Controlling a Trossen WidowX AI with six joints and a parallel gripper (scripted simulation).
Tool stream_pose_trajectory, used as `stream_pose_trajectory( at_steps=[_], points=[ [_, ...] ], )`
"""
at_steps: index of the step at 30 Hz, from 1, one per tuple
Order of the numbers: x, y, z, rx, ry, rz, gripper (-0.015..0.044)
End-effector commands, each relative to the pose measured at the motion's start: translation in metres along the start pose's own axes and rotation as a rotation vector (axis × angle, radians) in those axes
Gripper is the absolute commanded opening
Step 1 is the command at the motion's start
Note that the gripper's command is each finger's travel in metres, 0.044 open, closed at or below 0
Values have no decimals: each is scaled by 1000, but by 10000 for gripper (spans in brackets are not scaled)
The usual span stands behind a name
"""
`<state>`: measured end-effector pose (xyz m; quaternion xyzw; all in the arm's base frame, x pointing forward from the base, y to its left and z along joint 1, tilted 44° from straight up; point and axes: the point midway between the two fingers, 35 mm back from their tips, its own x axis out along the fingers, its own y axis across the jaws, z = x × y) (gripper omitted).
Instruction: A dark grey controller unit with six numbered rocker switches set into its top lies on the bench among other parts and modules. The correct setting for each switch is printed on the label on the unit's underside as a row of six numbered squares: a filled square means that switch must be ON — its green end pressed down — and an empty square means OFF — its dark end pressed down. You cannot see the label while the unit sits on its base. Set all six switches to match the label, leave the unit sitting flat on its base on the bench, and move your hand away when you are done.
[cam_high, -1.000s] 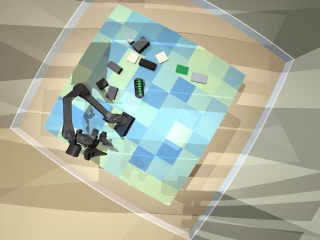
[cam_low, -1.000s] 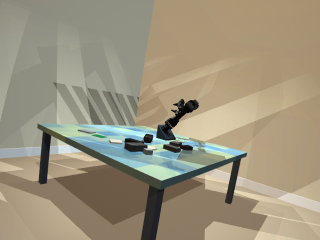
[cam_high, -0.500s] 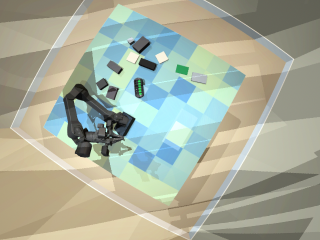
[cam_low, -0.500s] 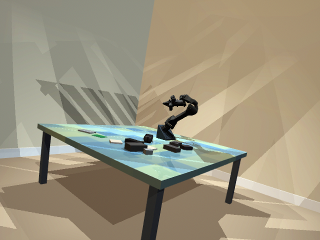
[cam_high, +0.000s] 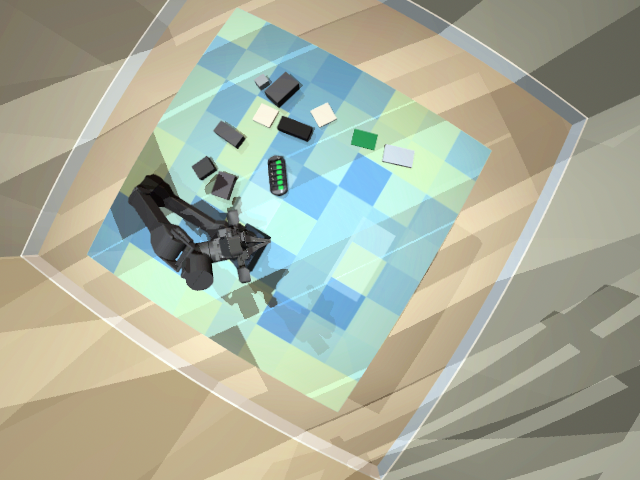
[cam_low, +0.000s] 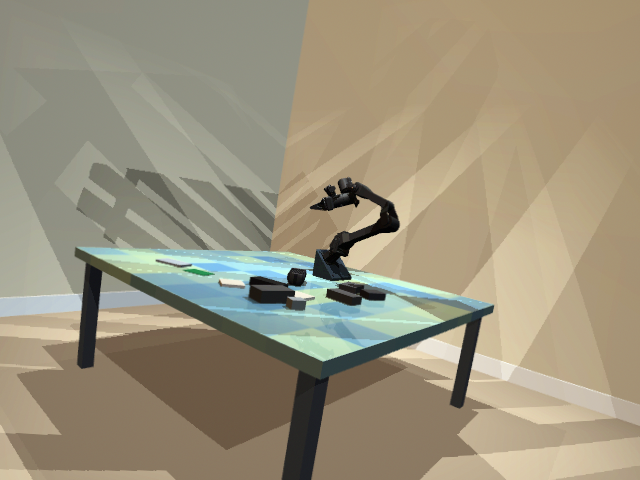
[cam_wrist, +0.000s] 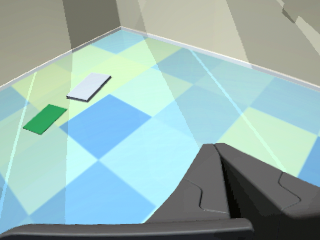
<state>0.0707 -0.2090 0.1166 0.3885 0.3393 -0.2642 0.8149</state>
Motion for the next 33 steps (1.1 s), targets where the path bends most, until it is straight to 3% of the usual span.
stream_pose_trajectory(
  at_steps=[1,16,33],
  points=[
    [43,58,-17,357,207,68,0],
    [78,134,-66,832,502,-43,0],
    [83,195,-152,1285,693,-423,0]
  ],
)
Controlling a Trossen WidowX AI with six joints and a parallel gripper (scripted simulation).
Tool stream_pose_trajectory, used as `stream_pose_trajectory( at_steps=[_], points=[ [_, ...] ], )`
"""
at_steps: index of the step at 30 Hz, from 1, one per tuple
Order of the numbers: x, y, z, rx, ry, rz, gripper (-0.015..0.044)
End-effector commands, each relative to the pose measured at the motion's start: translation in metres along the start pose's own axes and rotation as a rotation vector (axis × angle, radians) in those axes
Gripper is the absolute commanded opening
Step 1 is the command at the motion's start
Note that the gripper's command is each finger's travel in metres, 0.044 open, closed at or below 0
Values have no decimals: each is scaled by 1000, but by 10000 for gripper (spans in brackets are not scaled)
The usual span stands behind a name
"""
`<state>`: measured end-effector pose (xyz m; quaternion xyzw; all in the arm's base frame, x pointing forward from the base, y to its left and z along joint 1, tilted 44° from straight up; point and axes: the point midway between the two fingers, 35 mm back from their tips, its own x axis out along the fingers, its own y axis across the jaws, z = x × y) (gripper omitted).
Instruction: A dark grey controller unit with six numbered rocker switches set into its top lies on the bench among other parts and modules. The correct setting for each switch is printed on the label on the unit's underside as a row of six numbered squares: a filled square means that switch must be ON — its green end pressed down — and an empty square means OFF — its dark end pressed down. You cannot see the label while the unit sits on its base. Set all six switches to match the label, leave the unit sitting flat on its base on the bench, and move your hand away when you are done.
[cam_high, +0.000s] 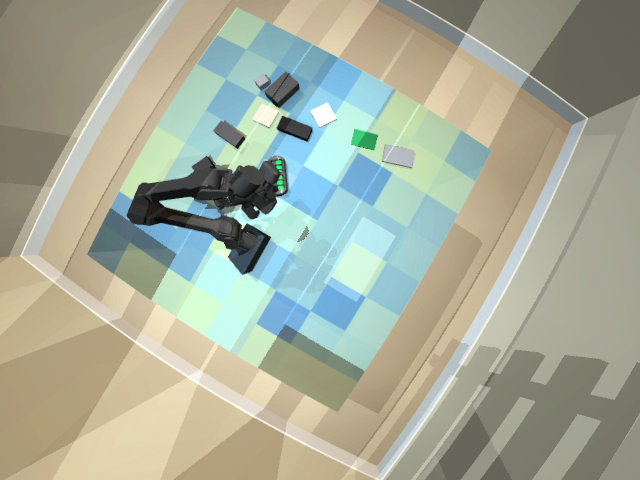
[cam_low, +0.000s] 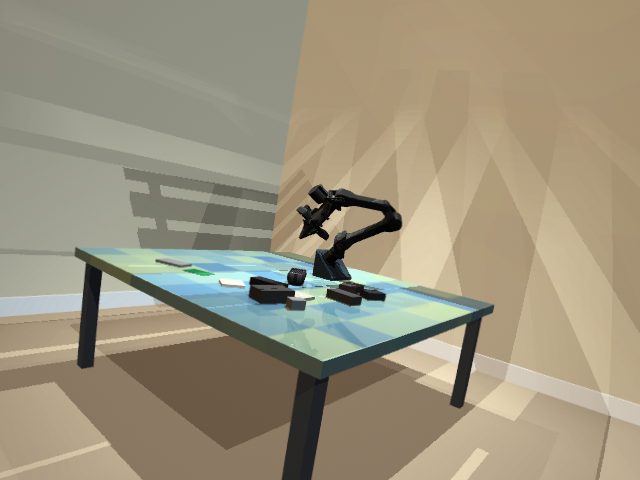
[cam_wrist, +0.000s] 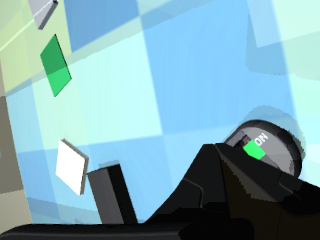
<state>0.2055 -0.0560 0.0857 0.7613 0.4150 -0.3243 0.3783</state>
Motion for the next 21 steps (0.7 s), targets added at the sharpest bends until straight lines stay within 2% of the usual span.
stream_pose_trajectory(
  at_steps=[1,11,21],
  points=[
    [40,-31,-53,381,1,-204,0],
    [62,-68,-92,670,-84,-352,0],
    [62,-69,-93,674,-85,-354,0]
  ],
)
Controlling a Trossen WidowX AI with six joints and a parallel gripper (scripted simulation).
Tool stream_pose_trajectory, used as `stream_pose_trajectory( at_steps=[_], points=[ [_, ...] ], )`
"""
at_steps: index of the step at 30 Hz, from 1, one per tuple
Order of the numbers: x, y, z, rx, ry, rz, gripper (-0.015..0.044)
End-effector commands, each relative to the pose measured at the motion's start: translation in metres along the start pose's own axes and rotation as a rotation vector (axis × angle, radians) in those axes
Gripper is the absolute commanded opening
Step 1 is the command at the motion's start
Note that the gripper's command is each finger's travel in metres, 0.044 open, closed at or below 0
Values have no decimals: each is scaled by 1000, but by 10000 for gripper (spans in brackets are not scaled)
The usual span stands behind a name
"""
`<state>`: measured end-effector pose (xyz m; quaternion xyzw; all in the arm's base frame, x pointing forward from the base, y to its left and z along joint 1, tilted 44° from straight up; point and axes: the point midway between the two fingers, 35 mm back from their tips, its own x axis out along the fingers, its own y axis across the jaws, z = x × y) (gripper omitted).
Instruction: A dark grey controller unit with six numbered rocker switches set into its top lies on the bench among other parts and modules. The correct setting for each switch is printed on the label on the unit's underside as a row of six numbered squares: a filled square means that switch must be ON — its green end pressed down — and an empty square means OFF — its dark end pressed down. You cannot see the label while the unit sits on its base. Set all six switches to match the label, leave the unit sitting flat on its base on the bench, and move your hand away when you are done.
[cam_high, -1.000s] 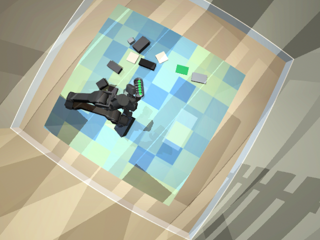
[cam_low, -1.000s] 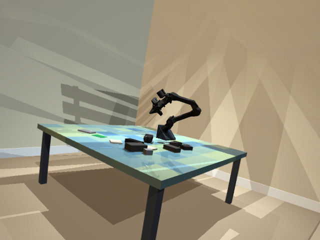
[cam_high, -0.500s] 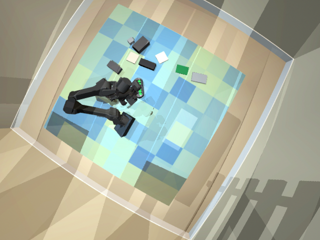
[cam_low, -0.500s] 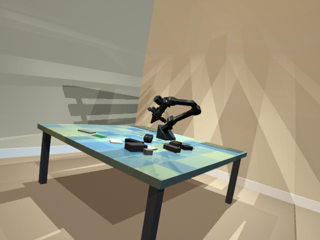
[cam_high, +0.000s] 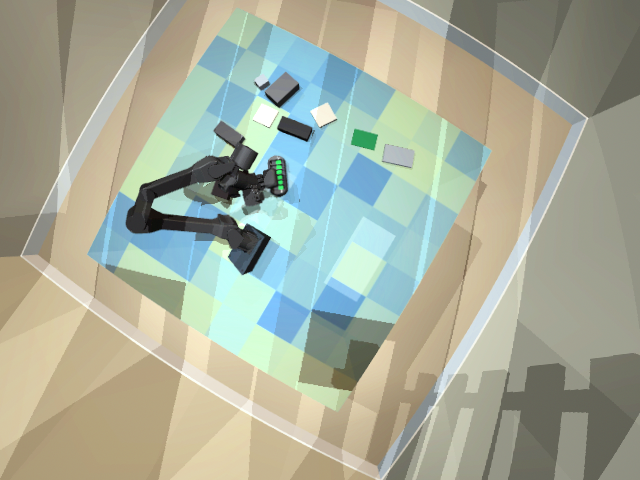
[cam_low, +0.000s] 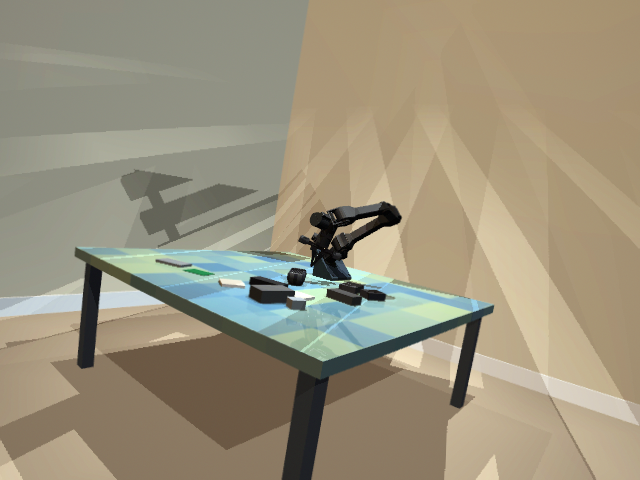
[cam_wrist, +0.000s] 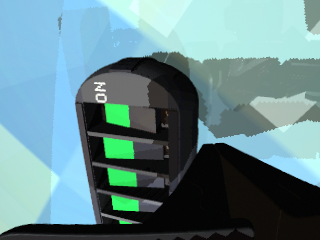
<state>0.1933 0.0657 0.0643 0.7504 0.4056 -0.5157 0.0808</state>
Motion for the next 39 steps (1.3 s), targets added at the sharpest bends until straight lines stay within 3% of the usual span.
stream_pose_trajectory(
  at_steps=[1,39],
  points=[
    [5,-6,1,54,-20,-9,0],
    [57,-20,2,55,-23,0,0]
  ],
)
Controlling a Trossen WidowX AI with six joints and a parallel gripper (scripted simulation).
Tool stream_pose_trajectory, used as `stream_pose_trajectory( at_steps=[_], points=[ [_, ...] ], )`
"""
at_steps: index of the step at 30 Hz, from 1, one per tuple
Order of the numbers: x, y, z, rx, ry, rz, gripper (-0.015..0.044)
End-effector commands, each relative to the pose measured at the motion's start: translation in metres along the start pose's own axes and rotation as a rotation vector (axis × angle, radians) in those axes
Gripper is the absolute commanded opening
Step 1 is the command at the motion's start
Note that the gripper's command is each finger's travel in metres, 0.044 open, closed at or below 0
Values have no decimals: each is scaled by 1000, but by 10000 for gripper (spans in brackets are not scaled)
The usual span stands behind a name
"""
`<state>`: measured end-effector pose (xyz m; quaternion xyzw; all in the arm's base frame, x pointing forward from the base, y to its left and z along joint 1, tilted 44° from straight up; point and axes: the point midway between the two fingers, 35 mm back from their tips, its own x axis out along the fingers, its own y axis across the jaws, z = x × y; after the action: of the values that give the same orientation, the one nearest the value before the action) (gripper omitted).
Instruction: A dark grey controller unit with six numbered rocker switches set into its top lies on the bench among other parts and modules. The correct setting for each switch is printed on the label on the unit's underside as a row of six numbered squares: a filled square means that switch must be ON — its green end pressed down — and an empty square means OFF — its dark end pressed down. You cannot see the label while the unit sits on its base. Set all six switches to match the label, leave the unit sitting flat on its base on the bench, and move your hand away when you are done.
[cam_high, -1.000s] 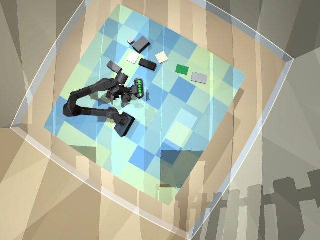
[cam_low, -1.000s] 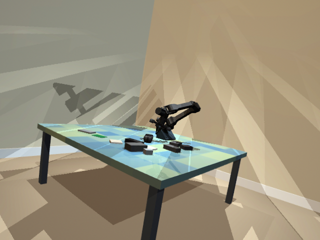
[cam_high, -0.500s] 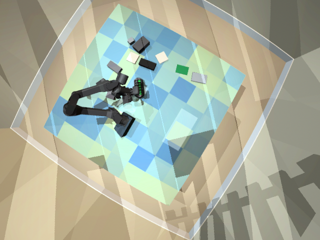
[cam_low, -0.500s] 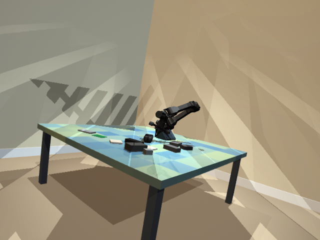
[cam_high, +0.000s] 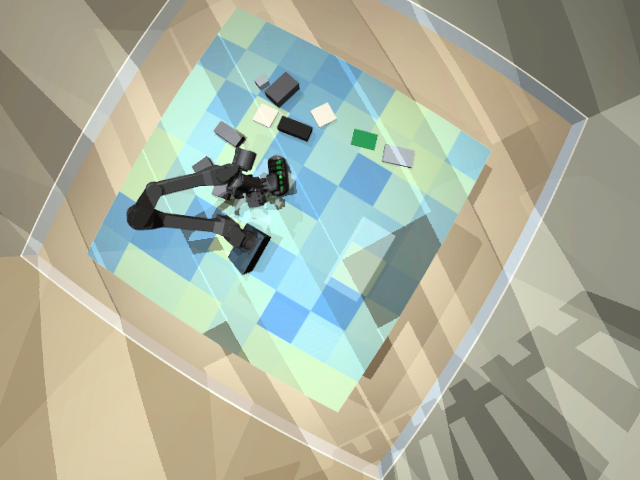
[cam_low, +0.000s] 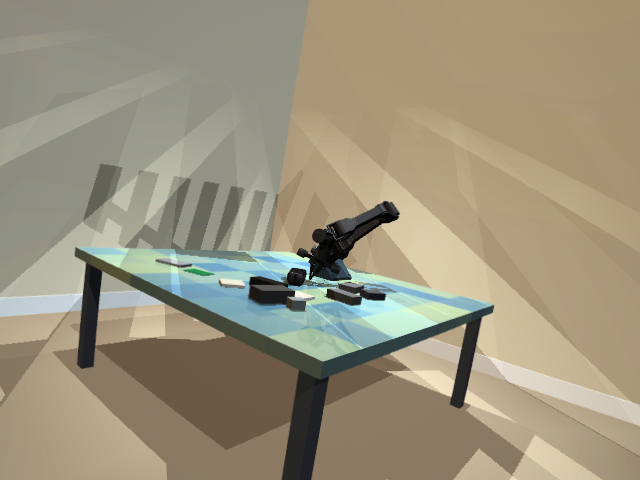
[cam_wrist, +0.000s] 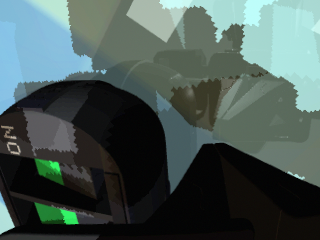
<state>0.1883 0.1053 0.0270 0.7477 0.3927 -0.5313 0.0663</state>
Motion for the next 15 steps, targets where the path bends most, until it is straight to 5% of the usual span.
stream_pose_trajectory(
  at_steps=[1,15],
  points=[
    [6,-2,2,8,-6,1,0],
    [7,2,2,8,-7,1,0]
  ],
)
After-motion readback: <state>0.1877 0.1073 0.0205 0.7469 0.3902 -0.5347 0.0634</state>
